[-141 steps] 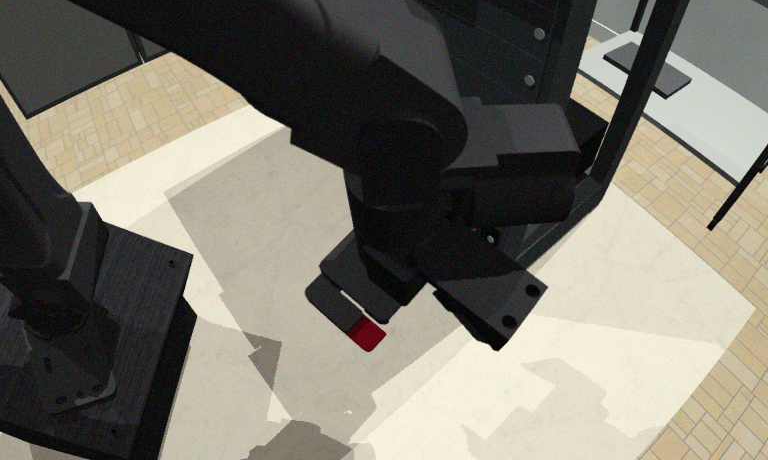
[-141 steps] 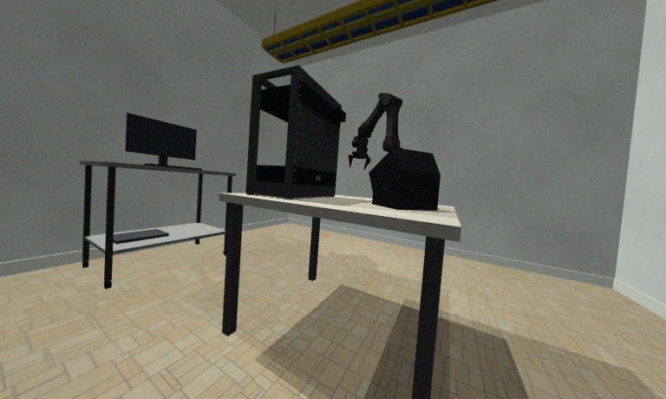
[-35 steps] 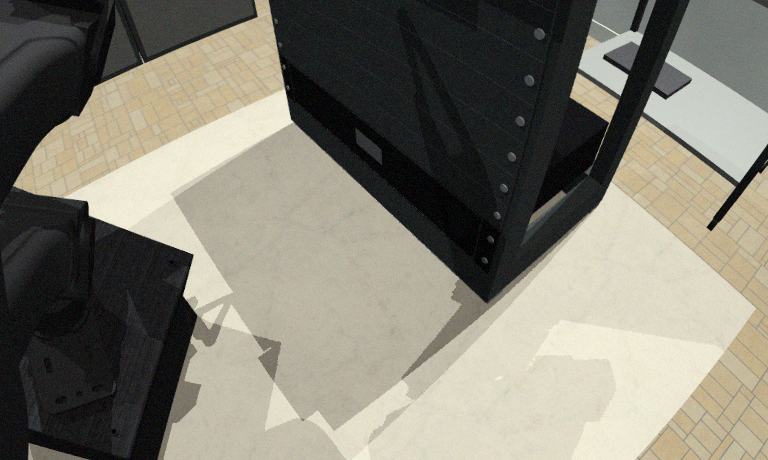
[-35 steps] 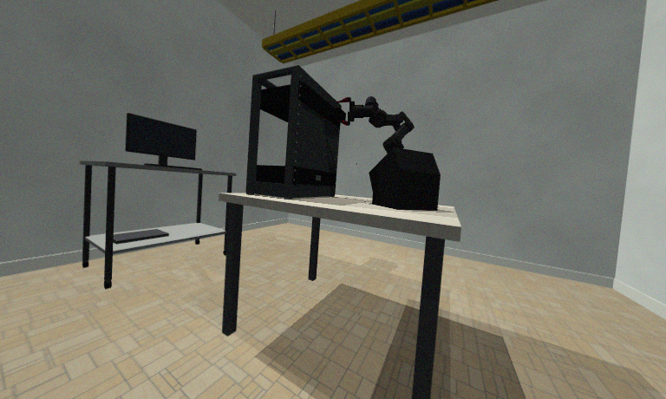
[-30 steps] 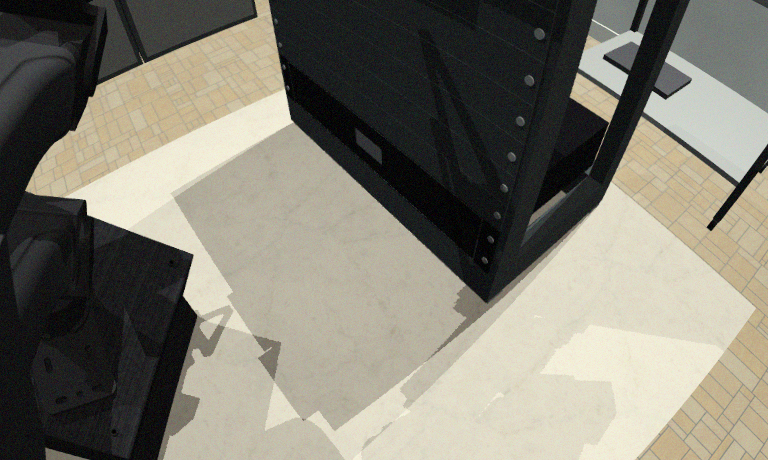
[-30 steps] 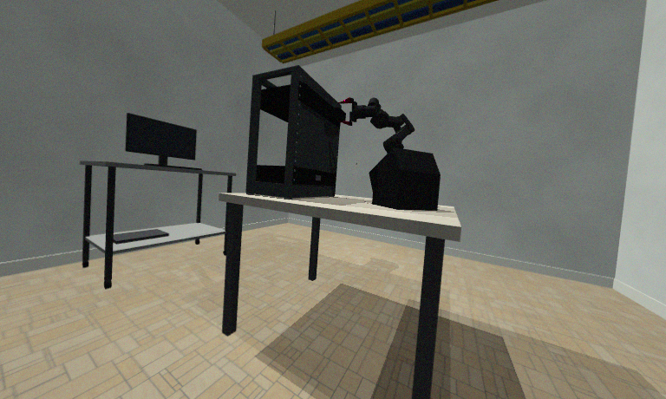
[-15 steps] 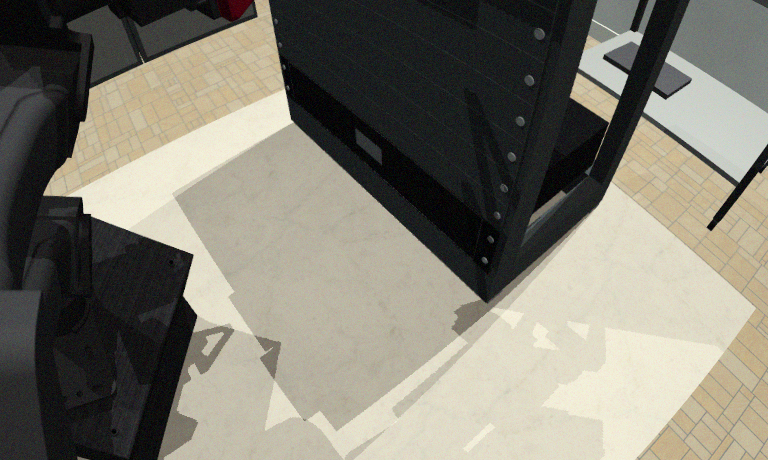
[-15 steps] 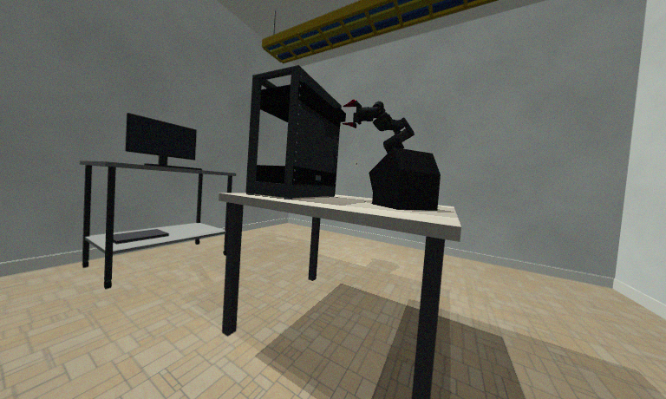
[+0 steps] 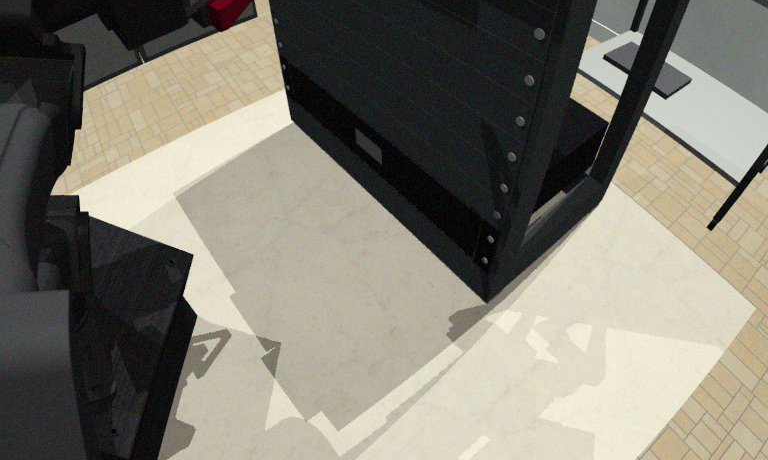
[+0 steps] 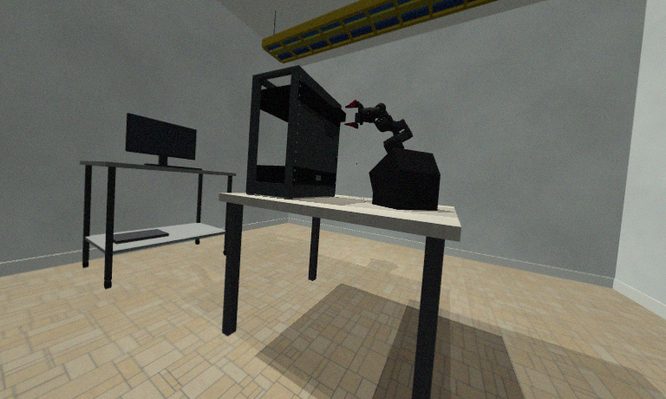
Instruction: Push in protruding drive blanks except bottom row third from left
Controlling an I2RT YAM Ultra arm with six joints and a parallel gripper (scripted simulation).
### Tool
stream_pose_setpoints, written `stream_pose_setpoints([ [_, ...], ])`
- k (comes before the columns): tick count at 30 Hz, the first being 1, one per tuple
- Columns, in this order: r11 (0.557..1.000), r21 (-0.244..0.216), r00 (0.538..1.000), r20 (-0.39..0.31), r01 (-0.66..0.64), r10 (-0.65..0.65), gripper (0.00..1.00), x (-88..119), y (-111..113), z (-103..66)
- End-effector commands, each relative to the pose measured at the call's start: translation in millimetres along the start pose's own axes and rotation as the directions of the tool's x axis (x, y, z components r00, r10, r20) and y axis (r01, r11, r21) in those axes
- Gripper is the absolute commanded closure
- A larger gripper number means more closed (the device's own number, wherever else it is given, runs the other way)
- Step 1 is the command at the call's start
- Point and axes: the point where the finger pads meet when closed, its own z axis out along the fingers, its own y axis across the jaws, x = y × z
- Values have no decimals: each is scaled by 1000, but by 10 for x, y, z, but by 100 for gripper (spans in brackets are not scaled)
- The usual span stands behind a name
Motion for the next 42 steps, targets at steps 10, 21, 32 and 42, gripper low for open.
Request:
stream_pose_setpoints([
  [10,999,-20,1000,0,-27,27,0,-48,16,-62],
  [21,999,-21,1000,-1,-28,28,0,-47,17,-65],
  [32,999,-22,1000,-1,-28,28,0,-47,17,-65],
  [42,1000,-13,1000,6,-16,16,0,-28,363,262],
])
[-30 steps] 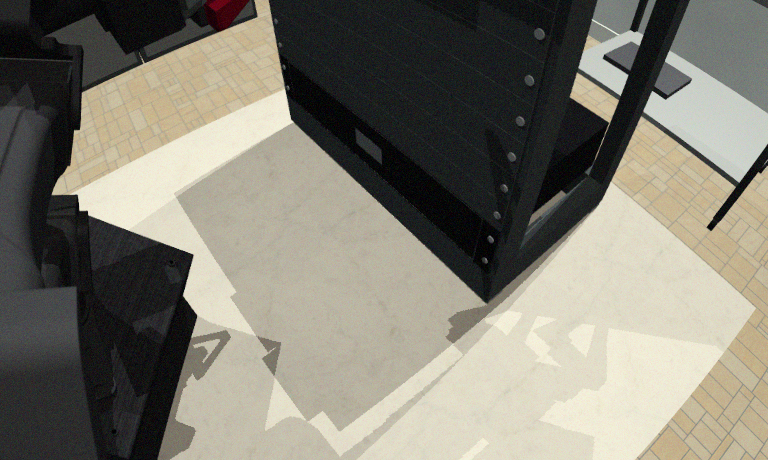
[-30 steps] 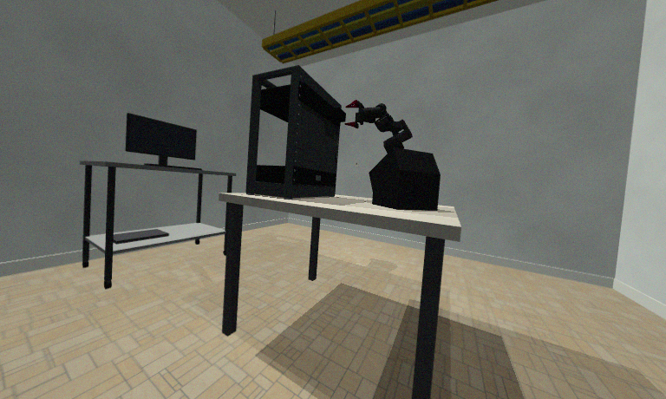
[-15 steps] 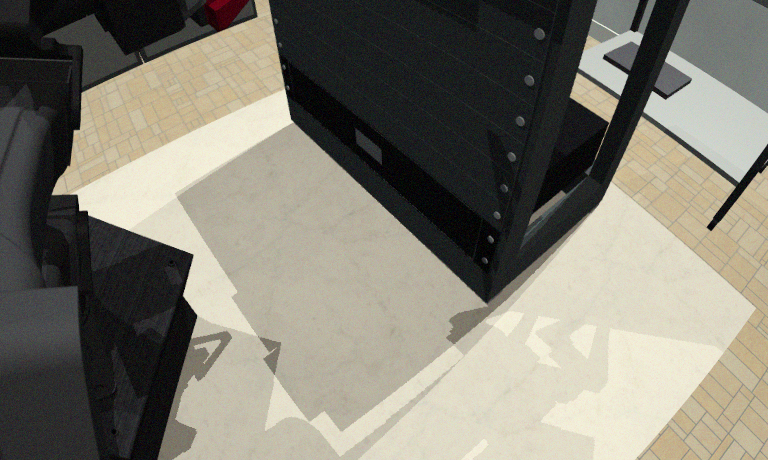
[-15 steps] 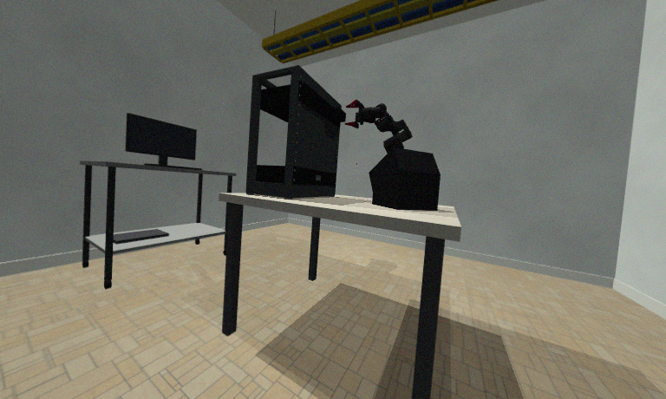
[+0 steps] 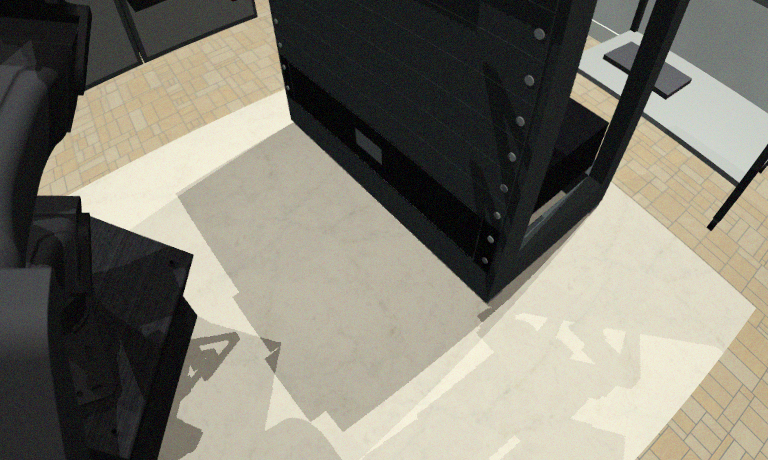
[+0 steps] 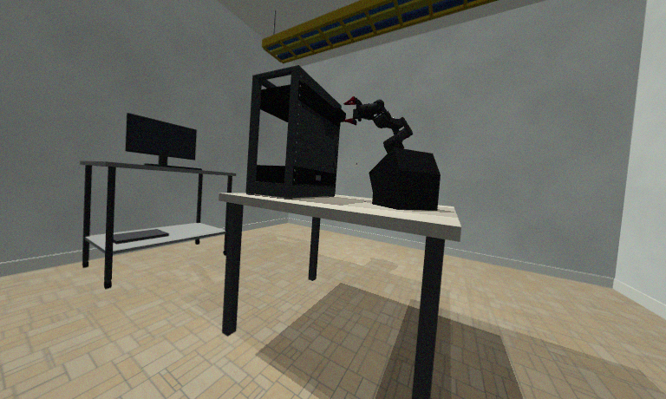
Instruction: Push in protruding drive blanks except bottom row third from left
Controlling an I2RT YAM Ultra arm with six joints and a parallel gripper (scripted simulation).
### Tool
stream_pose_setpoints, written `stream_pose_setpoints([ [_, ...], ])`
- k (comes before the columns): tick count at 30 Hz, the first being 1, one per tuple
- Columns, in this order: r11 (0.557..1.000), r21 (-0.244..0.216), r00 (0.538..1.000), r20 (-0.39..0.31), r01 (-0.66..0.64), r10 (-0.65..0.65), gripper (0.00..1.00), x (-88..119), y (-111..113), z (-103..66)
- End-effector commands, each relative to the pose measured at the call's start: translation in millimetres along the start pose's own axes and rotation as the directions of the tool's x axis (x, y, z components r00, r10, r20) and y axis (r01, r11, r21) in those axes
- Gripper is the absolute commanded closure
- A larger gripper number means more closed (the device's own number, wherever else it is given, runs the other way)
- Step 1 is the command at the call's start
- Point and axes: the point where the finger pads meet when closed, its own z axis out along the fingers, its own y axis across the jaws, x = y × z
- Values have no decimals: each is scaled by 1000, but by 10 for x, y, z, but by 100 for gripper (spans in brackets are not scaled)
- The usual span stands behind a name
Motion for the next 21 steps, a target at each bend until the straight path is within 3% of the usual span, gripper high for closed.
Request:
stream_pose_setpoints([
  [1,1000,-14,999,-31,16,-16,0,78,130,119],
  [21,1000,-17,999,-33,16,-17,0,74,172,142],
])
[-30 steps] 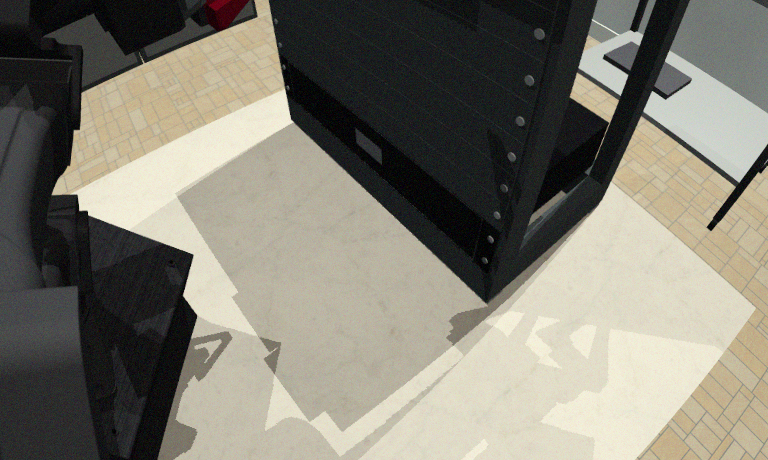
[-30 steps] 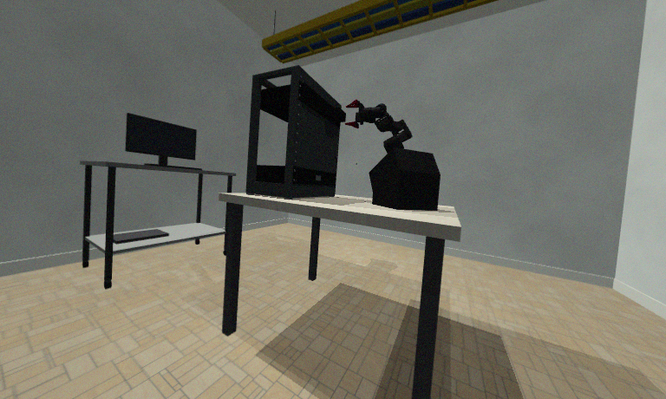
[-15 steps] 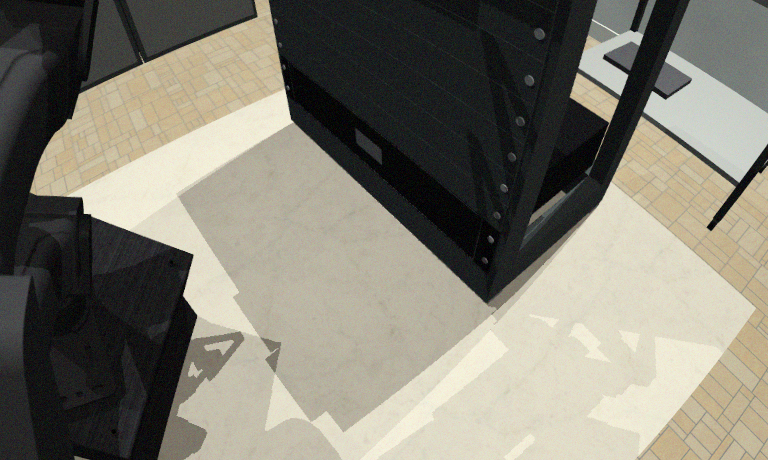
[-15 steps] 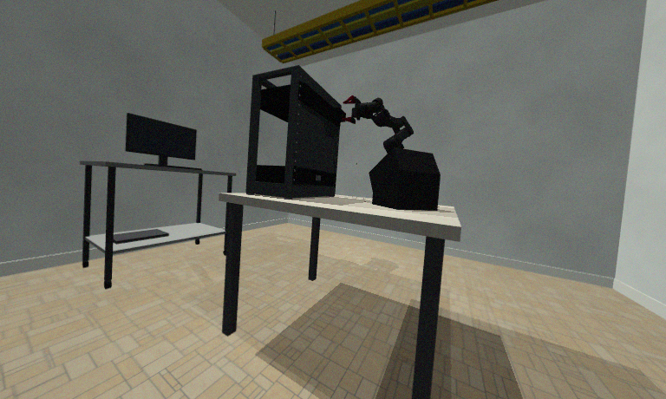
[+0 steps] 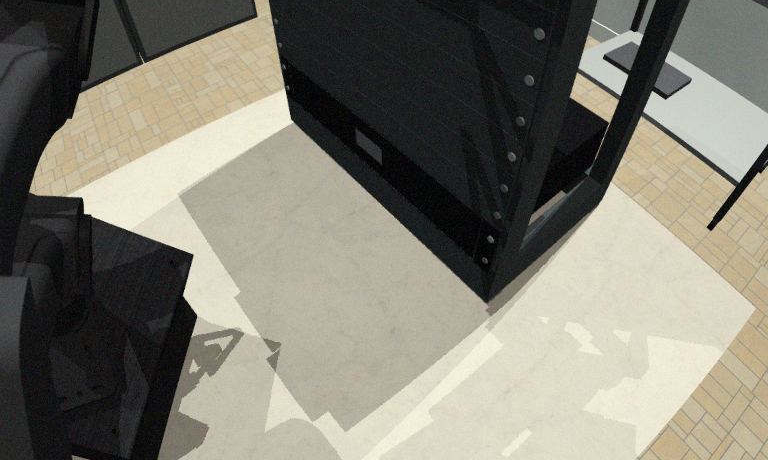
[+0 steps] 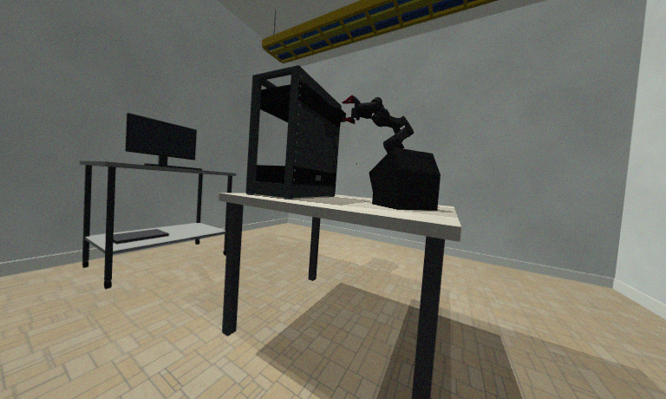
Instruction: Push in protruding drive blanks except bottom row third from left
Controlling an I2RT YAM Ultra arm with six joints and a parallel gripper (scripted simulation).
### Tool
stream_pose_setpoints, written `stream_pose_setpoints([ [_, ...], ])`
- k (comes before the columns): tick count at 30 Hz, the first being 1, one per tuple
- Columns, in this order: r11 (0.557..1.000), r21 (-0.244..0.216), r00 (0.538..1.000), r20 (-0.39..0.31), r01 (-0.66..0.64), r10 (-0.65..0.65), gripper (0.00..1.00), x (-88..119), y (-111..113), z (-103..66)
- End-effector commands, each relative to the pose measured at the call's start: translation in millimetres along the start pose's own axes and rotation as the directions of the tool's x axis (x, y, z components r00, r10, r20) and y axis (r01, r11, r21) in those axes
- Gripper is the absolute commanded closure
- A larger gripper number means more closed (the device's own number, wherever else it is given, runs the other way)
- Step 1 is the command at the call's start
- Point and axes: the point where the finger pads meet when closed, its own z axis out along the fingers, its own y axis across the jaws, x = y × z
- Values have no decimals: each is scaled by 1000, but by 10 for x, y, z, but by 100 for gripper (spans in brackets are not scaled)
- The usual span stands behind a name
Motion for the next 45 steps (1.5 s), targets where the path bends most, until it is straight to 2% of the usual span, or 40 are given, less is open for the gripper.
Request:
stream_pose_setpoints([
  [1,1000,-15,1000,-11,9,-9,0,20,105,49],
  [37,1000,-15,1000,-11,9,-9,0,20,105,49],
  [38,1000,-15,1000,-11,9,-9,100,20,105,49],
  [45,1000,-15,1000,-11,9,-9,100,20,105,49],
])
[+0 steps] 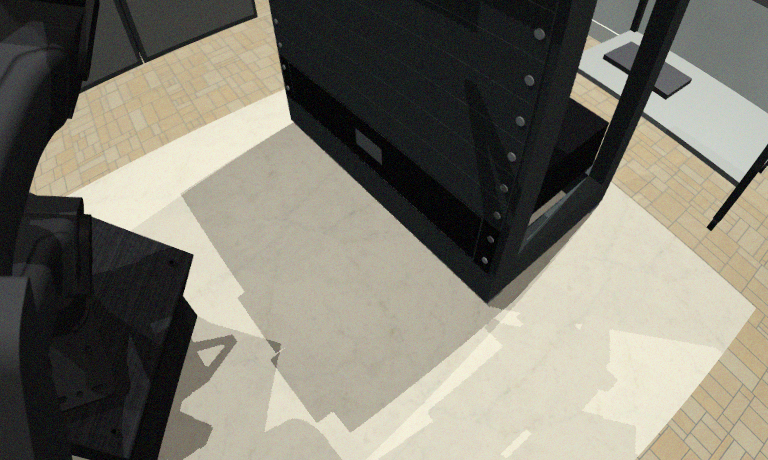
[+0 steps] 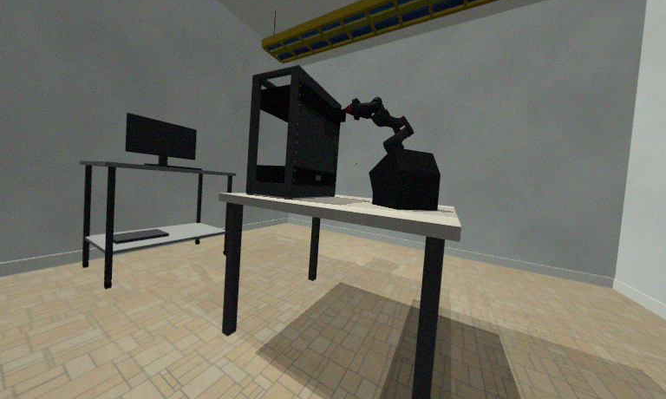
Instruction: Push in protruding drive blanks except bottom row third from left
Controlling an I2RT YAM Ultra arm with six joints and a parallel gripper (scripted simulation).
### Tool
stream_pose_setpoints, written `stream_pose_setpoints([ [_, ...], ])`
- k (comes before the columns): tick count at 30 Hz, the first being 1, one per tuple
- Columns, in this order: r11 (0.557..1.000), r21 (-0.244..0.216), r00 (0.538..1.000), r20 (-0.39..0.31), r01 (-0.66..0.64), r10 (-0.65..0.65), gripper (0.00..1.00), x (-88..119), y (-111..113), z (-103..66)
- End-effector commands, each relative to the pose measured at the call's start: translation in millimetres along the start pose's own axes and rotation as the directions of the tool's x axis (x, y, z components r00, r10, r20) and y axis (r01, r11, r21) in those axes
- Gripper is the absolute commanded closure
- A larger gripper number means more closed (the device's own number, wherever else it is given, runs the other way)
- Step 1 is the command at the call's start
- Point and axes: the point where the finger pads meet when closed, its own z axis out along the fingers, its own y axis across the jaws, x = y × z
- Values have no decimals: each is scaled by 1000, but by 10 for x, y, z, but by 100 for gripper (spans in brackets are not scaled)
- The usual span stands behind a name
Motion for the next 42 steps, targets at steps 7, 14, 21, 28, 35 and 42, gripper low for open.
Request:
stream_pose_setpoints([
  [7,1000,-15,1000,-8,6,-6,100,13,107,49],
  [14,1000,-15,1000,-8,6,-6,100,13,107,49],
  [21,1000,-15,1000,-8,6,-6,100,13,107,49],
  [28,1000,-18,1000,-16,9,-10,100,32,117,36],
  [35,1000,-7,999,-25,26,-26,100,96,16,-157],
  [42,1000,-9,999,-25,26,-27,100,94,35,-265],
])
